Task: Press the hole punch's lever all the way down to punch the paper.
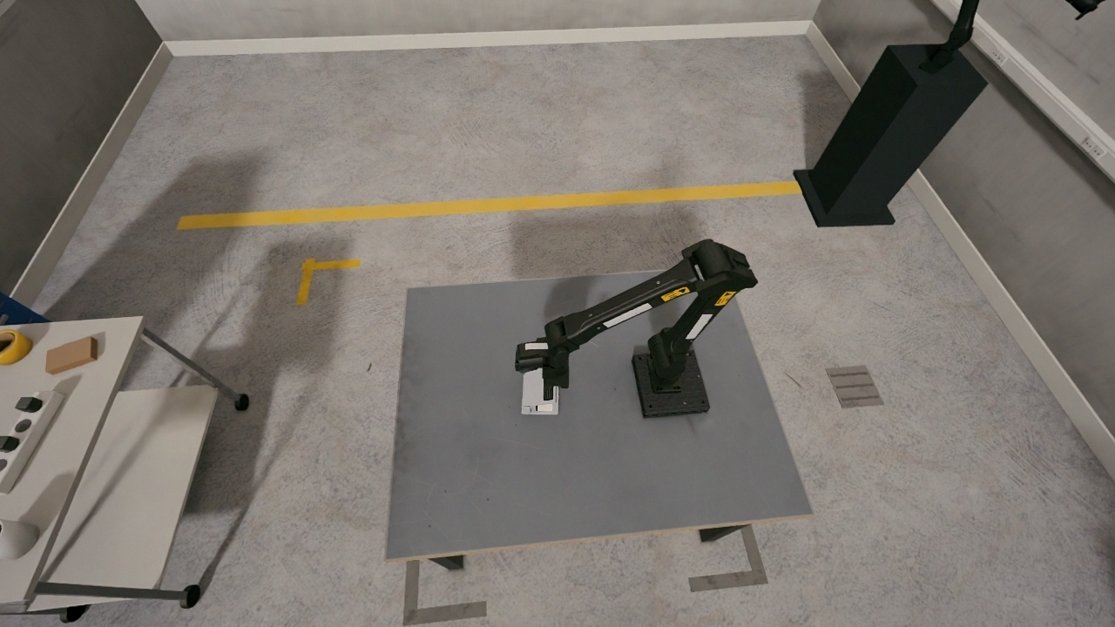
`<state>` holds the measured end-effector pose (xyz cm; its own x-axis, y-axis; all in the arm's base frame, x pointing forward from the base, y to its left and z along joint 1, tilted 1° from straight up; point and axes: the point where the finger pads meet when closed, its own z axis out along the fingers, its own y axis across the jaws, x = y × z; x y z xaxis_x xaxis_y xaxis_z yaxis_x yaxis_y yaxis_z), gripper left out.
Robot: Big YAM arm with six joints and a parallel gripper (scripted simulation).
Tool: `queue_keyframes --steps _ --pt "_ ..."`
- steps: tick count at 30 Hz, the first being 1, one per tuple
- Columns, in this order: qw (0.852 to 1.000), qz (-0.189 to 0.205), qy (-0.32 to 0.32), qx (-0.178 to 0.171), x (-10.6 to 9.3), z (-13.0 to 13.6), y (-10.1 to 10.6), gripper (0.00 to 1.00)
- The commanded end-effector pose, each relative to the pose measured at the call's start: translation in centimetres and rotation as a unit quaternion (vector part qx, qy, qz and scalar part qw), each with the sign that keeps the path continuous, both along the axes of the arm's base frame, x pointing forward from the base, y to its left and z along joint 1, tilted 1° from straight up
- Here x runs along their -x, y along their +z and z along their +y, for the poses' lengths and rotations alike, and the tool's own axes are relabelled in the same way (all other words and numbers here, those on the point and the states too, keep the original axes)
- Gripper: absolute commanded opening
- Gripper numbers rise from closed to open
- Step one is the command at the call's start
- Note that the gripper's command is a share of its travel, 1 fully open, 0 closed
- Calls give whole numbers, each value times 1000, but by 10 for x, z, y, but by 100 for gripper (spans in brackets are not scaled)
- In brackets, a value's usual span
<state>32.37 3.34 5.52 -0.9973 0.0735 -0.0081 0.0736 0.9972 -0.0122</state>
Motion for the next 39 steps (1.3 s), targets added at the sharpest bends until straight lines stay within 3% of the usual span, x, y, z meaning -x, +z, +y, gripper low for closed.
queue_keyframes --steps 1,39 --pt "1000 12 -3 1 5 -5 -9 0" --pt "1000 11 -3 1 -1 -5 -3 0"
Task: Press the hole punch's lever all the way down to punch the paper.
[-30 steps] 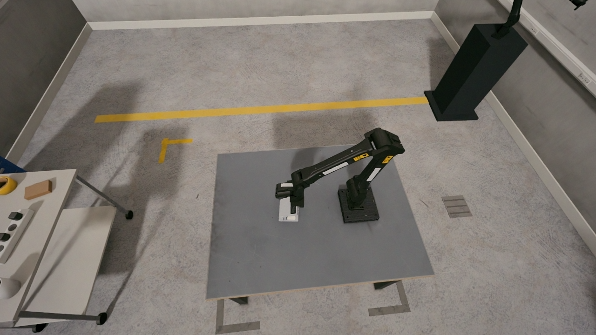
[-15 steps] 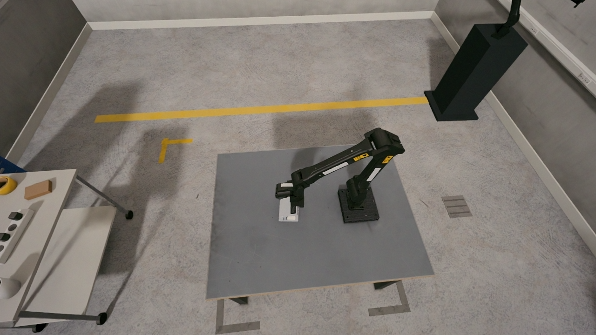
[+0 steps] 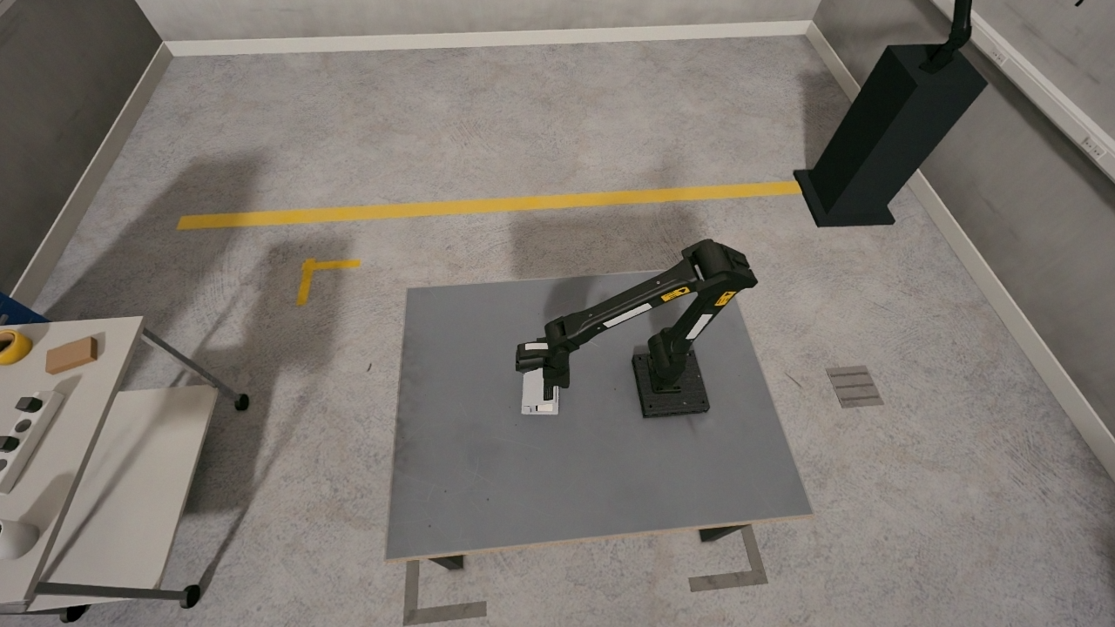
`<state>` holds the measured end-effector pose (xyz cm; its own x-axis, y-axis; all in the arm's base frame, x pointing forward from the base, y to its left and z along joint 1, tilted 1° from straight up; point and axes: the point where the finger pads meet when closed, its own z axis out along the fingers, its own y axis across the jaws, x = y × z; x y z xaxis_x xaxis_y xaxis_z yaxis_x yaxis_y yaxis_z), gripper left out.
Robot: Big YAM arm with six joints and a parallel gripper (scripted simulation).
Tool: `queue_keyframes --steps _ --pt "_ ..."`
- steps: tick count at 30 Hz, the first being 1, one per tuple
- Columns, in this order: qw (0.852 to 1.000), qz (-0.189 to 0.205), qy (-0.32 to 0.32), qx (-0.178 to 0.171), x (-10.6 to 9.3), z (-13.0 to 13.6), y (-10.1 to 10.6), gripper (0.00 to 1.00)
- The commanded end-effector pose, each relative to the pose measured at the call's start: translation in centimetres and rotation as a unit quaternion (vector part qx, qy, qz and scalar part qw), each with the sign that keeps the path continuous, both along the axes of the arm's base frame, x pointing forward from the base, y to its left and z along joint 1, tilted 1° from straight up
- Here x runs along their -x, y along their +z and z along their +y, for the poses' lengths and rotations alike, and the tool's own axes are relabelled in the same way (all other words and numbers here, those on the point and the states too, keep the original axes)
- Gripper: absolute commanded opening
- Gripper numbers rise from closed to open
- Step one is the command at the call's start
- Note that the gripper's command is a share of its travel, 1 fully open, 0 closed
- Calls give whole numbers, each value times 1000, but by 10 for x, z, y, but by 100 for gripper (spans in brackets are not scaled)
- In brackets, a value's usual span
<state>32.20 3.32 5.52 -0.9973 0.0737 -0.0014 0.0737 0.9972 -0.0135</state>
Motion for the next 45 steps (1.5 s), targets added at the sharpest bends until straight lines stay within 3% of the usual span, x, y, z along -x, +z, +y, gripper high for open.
queue_keyframes --steps 1,33,45 --pt "1000 6 -3 0 -3 -4 -3 0" --pt "1000 2 -3 0 -6 -4 -1 0" --pt "1000 3 -3 0 -7 -4 -14 0"
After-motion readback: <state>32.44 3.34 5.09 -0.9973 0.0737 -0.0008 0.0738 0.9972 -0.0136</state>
